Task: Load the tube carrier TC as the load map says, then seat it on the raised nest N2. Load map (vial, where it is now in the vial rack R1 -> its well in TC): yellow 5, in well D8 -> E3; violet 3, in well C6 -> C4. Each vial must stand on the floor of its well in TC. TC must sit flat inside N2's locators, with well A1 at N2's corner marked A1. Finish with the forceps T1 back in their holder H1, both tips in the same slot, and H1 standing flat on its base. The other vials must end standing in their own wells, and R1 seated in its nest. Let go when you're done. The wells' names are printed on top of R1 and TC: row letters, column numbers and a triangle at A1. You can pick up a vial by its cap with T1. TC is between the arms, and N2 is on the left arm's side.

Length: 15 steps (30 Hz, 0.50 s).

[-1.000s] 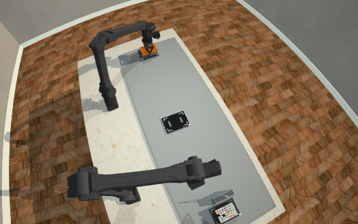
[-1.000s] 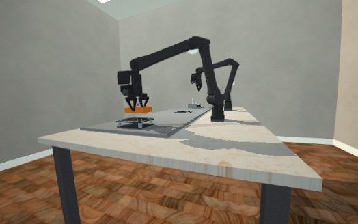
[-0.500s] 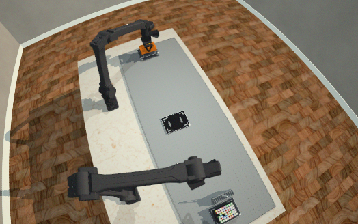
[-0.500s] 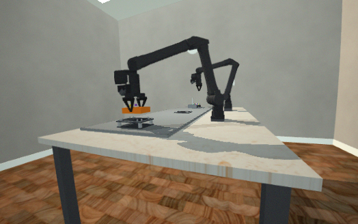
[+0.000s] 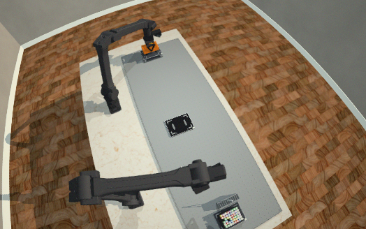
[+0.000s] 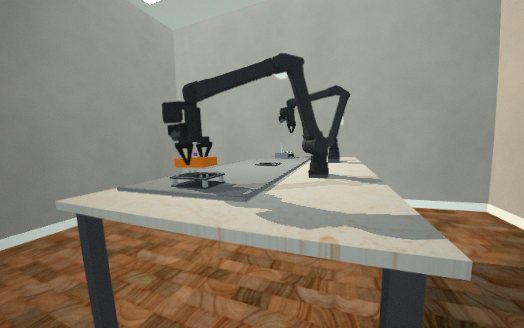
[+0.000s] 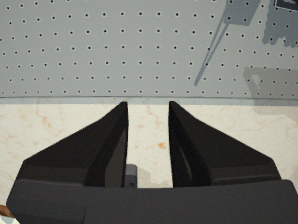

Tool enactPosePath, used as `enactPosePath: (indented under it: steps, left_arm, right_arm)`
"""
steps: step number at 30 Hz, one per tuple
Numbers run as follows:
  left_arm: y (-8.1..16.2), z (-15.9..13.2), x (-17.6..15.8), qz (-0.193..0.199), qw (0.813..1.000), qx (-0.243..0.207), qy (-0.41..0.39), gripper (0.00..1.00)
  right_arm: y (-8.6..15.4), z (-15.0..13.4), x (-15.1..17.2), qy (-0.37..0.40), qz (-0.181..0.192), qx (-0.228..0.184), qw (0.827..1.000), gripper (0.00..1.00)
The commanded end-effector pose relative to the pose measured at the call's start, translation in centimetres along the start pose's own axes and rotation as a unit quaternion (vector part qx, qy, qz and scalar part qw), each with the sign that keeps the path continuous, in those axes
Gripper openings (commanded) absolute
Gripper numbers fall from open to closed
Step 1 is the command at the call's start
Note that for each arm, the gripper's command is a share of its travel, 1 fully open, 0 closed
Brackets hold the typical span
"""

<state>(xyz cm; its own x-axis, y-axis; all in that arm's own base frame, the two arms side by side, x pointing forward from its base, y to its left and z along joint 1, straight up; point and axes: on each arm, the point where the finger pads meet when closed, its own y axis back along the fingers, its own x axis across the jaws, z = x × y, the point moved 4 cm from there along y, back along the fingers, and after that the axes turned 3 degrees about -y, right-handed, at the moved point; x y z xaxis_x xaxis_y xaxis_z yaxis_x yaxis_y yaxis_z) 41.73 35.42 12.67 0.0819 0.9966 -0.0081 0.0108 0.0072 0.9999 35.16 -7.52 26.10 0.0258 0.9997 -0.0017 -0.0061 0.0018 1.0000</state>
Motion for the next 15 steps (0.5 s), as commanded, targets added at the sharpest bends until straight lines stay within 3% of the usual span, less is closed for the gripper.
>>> enactPosePath:
  steps: [1,3,7,11,14,15]
  left_arm:
    - [1.9,1.2,2.2,0.015,1.000,-0.017,-0.001,0.00]
    - [1.9,1.1,2.4,0.015,1.000,-0.017,-0.001,0.00]
    - [4.3,1.6,1.7,0.033,0.999,-0.035,0.000,0.00]
    - [2.1,0.7,0.0,0.016,1.000,-0.018,-0.002,0.00]
    - [2.1,0.8,-0.1,0.016,1.000,-0.018,-0.003,0.00]
    - [4.3,2.0,1.3,0.037,0.999,-0.040,-0.003,0.00]
  right_arm:
    - [1.2,0.7,-0.2,-0.007,-0.002,-0.015,1.000,0.24]
    - [1.2,0.7,-0.2,-0.007,-0.002,-0.015,1.000,0.24]
    - [1.2,0.7,-0.2,-0.007,-0.002,-0.015,1.000,0.24]
    - [1.2,0.7,-0.2,-0.007,-0.002,-0.015,1.000,0.24]
    - [1.2,0.7,-0.2,-0.007,-0.002,-0.015,1.000,0.24]
    - [1.2,0.7,-0.2,-0.007,-0.002,-0.015,1.000,0.24]
